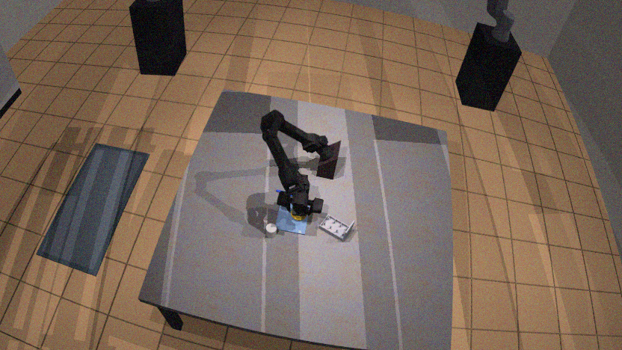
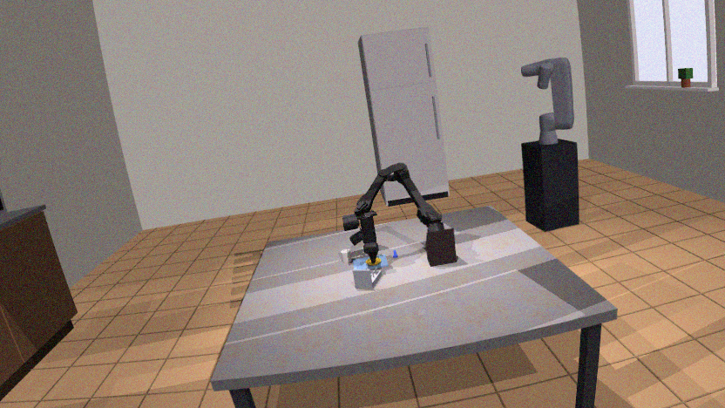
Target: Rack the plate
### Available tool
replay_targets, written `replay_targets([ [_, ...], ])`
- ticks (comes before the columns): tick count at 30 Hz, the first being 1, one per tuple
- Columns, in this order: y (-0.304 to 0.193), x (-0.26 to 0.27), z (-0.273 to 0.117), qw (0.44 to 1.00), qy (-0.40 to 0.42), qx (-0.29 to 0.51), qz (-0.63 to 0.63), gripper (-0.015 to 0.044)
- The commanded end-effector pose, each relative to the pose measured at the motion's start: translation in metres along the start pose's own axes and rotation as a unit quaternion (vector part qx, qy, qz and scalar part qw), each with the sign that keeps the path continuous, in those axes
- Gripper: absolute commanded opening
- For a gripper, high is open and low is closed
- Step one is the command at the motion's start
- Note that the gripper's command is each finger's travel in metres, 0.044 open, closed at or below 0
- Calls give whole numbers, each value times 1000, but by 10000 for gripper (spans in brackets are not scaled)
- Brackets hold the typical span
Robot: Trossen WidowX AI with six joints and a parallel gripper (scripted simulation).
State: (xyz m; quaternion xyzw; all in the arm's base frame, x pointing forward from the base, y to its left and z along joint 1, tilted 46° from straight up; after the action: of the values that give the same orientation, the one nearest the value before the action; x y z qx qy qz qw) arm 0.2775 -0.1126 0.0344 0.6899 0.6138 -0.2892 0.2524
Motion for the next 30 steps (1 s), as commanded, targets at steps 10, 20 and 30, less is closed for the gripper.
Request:
replay_targets([
  [10,-2,0,17,1000,-3,1,-4,393],
  [20,-2,0,17,1000,-3,1,-4,359],
  [30,0,1,14,1000,-2,1,-5,233],
])
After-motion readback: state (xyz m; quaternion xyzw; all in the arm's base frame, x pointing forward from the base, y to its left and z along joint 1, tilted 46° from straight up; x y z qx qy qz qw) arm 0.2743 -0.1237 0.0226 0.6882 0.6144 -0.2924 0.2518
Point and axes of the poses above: the point midway between the two fingers, 35 mm back from their tips, its own z axis out along the fingers, its own x axis across the jaws, y = z × x, the point moved 2 cm from there along -z, back along the fingers, and after that the axes turned 2 degrees about -z, right-handed, at the moved point
